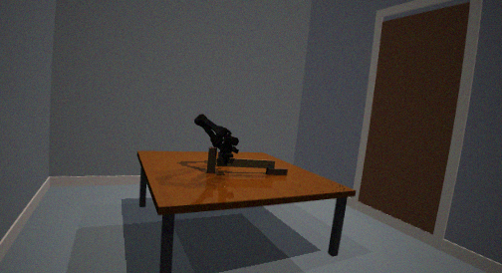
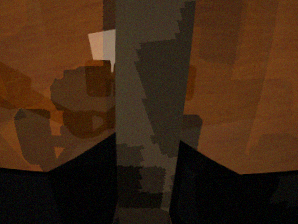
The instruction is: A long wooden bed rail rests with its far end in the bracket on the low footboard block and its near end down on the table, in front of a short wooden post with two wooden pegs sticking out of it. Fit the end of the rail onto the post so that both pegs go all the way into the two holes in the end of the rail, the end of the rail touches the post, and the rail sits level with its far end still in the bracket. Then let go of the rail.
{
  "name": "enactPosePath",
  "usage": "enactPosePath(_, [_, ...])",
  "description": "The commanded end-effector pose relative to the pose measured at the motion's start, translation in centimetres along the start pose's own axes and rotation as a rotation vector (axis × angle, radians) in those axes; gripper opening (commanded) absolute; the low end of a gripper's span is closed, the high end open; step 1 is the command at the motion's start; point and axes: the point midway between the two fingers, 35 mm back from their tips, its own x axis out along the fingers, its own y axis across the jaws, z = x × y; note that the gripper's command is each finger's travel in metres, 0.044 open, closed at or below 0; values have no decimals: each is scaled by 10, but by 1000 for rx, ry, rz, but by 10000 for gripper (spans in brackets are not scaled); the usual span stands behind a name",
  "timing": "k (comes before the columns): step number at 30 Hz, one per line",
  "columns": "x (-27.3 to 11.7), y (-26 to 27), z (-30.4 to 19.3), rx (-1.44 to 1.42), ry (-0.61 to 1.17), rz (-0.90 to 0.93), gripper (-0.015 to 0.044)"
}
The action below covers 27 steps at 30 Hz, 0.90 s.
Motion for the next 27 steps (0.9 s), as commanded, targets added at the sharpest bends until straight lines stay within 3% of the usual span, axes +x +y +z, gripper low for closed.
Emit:
enactPosePath(1, [0, 1, -2, -5, 2, 1, 0])
enactPosePath(27, [0, 1, -10, -5, 2, 1, 0])
